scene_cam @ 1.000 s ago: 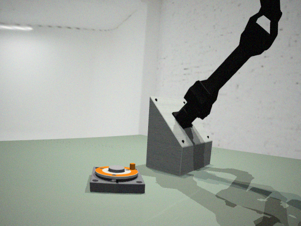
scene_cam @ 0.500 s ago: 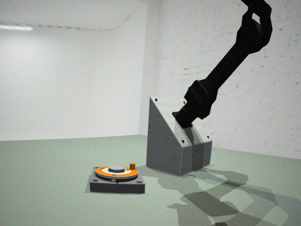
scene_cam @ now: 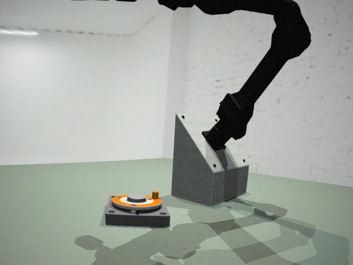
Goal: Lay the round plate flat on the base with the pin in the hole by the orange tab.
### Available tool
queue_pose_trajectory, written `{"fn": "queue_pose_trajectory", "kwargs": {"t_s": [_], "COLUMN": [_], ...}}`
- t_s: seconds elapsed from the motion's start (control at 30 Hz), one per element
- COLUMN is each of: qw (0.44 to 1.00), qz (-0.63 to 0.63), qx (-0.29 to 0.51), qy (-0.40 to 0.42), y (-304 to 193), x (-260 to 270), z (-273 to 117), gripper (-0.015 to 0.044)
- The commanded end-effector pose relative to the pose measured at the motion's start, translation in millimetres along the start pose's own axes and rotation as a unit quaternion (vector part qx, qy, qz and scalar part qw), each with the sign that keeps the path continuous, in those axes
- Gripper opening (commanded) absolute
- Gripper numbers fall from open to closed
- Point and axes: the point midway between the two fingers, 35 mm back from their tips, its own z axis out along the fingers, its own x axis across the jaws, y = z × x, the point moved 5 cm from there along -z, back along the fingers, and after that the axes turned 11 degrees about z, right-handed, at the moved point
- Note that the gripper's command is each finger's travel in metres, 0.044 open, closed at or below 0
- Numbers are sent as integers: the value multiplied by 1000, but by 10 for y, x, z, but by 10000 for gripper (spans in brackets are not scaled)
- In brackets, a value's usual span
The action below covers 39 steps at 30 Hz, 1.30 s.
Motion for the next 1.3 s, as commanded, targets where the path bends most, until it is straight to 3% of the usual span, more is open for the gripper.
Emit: {"fn": "queue_pose_trajectory", "kwargs": {"t_s": [0.0, 0.37, 0.73, 1.27], "qw": [996, 940, 824, 817], "qz": [13, 80, 209, 218], "qx": [78, 312, 521, 530], "qy": [-43, -111, -71, -67], "y": [-448, -1817, -3021, -3281], "x": [-380, -1090, -1079, -1007], "z": [-35, -556, -1535, -1478], "gripper": [0, 0, 0, 0]}}
